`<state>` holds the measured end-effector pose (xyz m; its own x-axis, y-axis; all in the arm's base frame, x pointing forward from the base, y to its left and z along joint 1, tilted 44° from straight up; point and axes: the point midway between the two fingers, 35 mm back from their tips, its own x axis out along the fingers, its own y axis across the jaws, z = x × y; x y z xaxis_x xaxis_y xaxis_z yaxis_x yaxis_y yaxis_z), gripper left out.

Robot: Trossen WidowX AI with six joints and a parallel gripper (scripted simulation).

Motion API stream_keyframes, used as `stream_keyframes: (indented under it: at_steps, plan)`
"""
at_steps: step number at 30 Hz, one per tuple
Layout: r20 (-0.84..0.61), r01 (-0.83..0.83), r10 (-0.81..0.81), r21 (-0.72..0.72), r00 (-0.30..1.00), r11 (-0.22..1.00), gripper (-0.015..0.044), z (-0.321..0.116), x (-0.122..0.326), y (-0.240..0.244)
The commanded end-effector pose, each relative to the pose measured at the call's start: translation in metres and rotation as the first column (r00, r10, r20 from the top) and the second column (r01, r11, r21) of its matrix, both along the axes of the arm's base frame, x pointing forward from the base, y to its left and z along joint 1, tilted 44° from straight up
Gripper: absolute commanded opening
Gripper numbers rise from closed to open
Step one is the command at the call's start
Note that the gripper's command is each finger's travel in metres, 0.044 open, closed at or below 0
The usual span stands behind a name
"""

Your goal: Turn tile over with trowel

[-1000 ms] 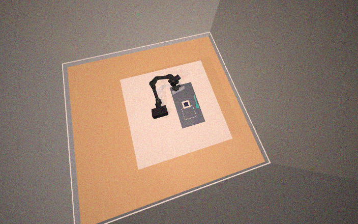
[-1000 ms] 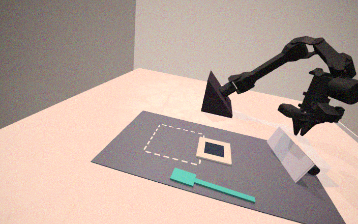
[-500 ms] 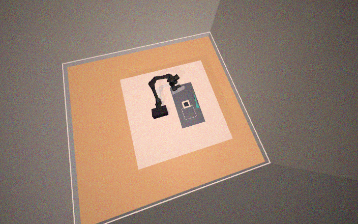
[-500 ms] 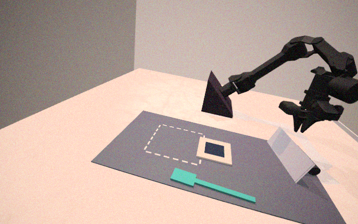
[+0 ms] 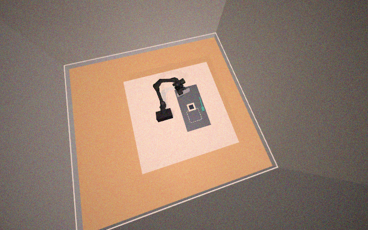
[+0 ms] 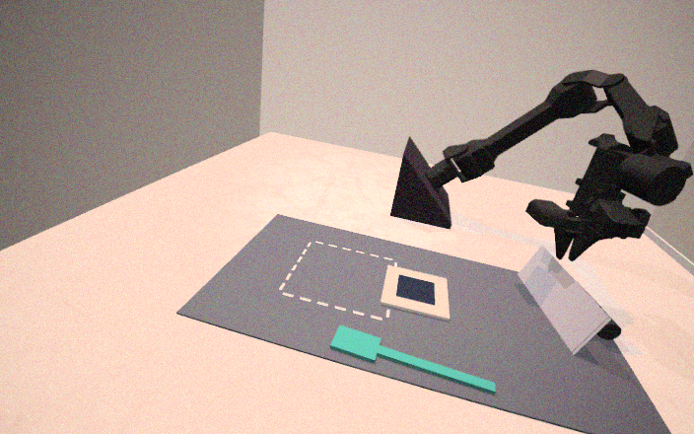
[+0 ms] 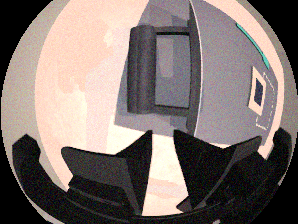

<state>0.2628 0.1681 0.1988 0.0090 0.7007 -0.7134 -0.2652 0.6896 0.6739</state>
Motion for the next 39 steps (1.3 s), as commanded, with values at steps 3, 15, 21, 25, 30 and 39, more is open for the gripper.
stream_keyframes:
  at_steps: [3,15,21,25,30,39]
  plan:
    - [-0.001,-0.001,0.001,0.003,1.000,1.000,0.0100,-0.009,0.002,-0.003]
    - [-0.002,-0.001,0.001,0.002,1.000,1.000,0.0100,-0.026,0.008,-0.019]
    - [-0.002,-0.001,0.001,0.001,1.000,1.000,0.0100,-0.035,0.012,-0.028]
    - [-0.002,-0.001,0.001,0.000,1.000,1.000,0.0100,-0.042,0.014,-0.035]
    - [-0.002,-0.001,0.001,0.000,1.000,1.000,0.0100,-0.050,0.017,-0.043]
    - [-0.003,-0.001,0.001,-0.001,1.000,1.000,0.0100,-0.064,0.023,-0.057]
